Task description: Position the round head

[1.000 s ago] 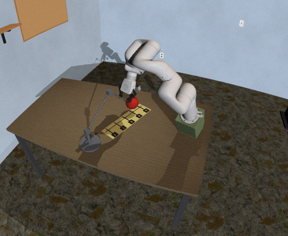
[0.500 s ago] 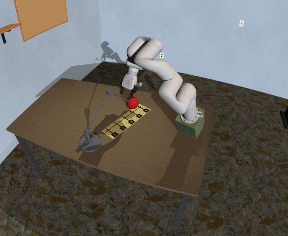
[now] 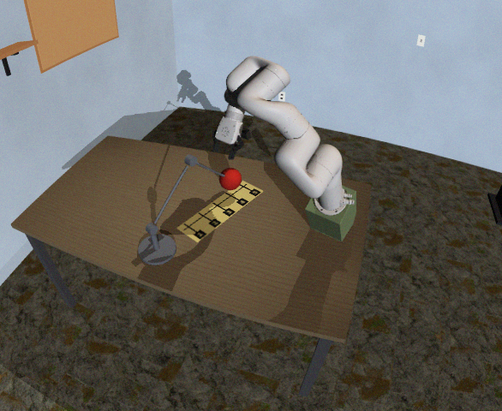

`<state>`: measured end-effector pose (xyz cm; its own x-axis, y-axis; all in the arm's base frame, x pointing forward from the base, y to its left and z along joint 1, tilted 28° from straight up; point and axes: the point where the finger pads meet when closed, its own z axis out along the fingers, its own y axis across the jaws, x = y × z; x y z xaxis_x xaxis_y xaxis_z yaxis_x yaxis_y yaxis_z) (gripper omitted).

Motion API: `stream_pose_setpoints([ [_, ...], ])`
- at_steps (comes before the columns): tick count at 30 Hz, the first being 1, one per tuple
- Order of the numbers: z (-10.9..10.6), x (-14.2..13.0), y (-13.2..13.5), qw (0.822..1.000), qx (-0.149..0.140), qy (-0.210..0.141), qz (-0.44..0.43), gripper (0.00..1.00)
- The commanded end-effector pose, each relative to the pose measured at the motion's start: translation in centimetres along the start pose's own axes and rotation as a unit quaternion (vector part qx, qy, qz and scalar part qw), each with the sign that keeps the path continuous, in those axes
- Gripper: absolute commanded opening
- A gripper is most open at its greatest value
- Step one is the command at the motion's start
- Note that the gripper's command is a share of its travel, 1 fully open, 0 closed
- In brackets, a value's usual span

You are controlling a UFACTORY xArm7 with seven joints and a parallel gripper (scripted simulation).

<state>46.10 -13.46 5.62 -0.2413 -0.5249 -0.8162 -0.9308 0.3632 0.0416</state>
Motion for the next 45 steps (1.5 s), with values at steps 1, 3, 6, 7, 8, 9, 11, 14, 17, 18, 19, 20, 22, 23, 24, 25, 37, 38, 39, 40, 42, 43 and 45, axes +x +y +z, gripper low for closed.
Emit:
stream_pose_setpoints([
  [1, -2.1, 0.0, -0.1, 1.0, 0.002, 0.001, -0.001, 1.0],
  [3, -2.9, 0.0, -0.1, 1.0, 0.002, 0.001, -0.001, 1.0],
  [6, -3.6, 0.0, -0.1, 1.0, 0.002, 0.001, -0.001, 1.0],
  [7, -3.6, 0.0, -0.1, 1.0, 0.002, 0.001, -0.001, 1.0],
  [8, -3.5, 0.0, -0.1, 1.0, 0.002, 0.001, -0.001, 1.0],
  [9, -3.5, 0.0, -0.1, 1.0, 0.002, 0.001, -0.001, 1.0],
  [11, -3.4, 0.0, -0.1, 1.0, 0.002, 0.001, -0.001, 1.0],
  [14, -3.2, 0.0, -0.1, 1.0, 0.003, 0.001, -0.001, 1.0],
  [17, -3.0, 0.0, -0.1, 1.0, 0.003, 0.001, -0.001, 1.0],
  [18, -3.0, 0.0, -0.1, 1.0, 0.003, 0.001, -0.001, 1.0],
  [19, -2.9, 0.0, -0.1, 1.0, 0.003, 0.001, -0.001, 1.0],
  [20, -2.8, 0.0, -0.1, 1.0, 0.003, 0.001, -0.001, 1.0],
  [22, -2.7, 0.0, -0.1, 1.0, 0.003, 0.001, -0.001, 1.0],
  [23, -2.7, 0.0, -0.1, 1.0, 0.003, 0.001, -0.001, 1.0],
  [24, -2.7, 0.0, -0.1, 1.0, 0.003, 0.001, -0.001, 1.0],
  [25, -2.7, 0.0, -0.1, 1.0, 0.003, 0.001, -0.001, 1.0],
  [37, -2.8, 0.0, -0.1, 1.0, 0.003, 0.001, -0.001, 1.0],
  [38, -2.8, 0.0, -0.1, 1.0, 0.003, 0.001, -0.001, 1.0],
  [39, -2.8, 0.0, -0.1, 1.0, 0.003, 0.001, -0.001, 1.0],
  [40, -2.8, 0.0, -0.1, 1.0, 0.003, 0.001, -0.001, 1.0],
  [42, -2.8, 0.0, -0.1, 1.0, 0.003, 0.001, -0.001, 1.0],
  [43, -2.8, 0.0, -0.1, 1.0, 0.003, 0.001, -0.001, 1.0],
  [45, -2.8, 0.0, -0.1, 1.0, 0.003, 0.001, -0.001, 1.0],
])
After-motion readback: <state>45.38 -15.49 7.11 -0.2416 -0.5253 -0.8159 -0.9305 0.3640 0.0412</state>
